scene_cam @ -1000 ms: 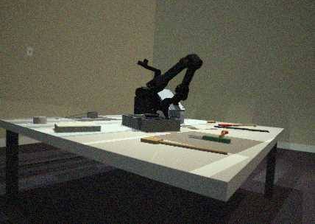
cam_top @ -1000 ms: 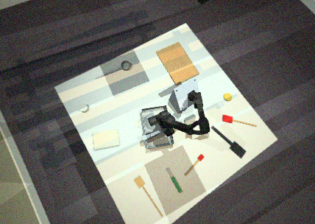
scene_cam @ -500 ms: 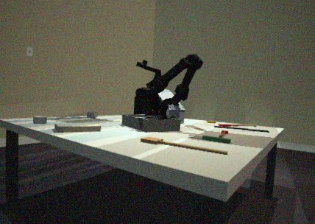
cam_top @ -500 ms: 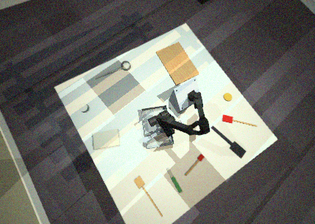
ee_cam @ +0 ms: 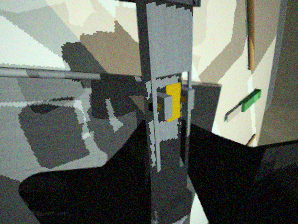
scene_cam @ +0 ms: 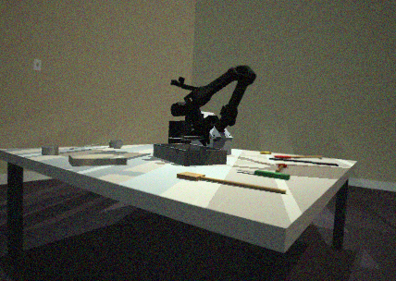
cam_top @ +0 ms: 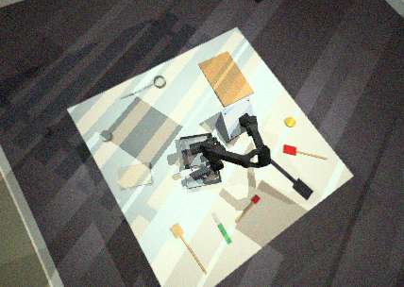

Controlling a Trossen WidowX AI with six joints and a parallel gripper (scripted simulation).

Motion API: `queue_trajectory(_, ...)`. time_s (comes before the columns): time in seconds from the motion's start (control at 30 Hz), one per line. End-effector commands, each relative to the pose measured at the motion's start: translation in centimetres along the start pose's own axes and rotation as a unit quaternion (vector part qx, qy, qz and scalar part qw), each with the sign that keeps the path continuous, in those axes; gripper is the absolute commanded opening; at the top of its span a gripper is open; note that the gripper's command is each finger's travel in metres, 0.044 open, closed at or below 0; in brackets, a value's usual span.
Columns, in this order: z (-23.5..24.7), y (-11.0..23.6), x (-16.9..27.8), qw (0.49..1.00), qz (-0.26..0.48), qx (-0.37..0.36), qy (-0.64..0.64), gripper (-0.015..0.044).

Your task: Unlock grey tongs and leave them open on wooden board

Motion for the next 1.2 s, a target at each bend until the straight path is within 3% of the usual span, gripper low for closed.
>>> queue_trajectory(0.0,-2.3,3.2,-0.7,1.0,0.024,-0.004,-0.004,-0.015)
queue_trajectory(0.47,-2.6,3.3,-0.8,1.0,0.02,-0.019,-0.003,-0.015)
queue_trajectory(1.0,-6.5,1.9,-1.6,0.97,0.019,-0.242,0.026,-0.015)
queue_trajectory(1.17,-6.9,1.8,-1.7,0.965,0.026,-0.261,0.029,-0.015)
Point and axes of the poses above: the point midway between the two fingers, 35 mm back from their tips, its own y axis back along the fingers, its own z axis across the jaws, x = y × z, the point moved 10 cm from there along y, back along the fingers, and after that the axes turned 2 degrees about -y, right-handed, at the moved point
